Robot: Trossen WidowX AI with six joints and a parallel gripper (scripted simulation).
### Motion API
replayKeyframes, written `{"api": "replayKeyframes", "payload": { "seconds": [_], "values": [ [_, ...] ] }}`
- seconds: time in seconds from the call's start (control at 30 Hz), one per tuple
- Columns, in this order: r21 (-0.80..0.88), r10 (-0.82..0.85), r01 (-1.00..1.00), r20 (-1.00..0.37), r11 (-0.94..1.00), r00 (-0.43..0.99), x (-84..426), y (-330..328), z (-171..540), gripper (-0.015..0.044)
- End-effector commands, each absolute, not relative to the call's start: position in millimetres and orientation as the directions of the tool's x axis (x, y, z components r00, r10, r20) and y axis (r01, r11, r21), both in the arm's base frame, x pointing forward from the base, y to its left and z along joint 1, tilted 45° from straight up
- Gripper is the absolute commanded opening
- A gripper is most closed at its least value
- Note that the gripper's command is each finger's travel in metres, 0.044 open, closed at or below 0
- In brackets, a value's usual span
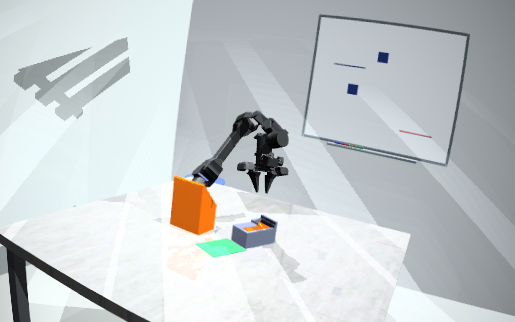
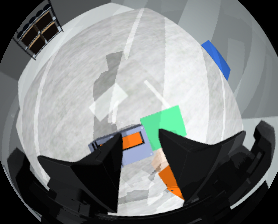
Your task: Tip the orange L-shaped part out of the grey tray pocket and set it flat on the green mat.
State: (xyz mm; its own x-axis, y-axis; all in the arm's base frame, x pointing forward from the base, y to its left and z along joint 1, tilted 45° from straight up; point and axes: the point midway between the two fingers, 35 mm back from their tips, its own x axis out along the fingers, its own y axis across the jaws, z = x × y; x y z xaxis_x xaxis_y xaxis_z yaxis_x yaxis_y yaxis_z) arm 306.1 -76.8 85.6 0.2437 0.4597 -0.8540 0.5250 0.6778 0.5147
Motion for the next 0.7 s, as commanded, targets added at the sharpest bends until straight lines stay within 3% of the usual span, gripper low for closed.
{"api": "replayKeyframes", "payload": {
  "seconds": [0.0, 0.17, 0.67],
  "values": [
    [0.596, 0.599, 0.409, -0.789, 0.691, 0.136, 309.3, -8.4, 97.1, 0.018],
    [0.665, 0.7, 0.316, -0.714, 0.677, 0.003, 300.2, 55.6, 110.8, 0.018],
    [0.668, 0.703, 0.315, -0.711, 0.674, 0.004, 300.3, 108.1, 58.4, 0.018]
  ]
}}
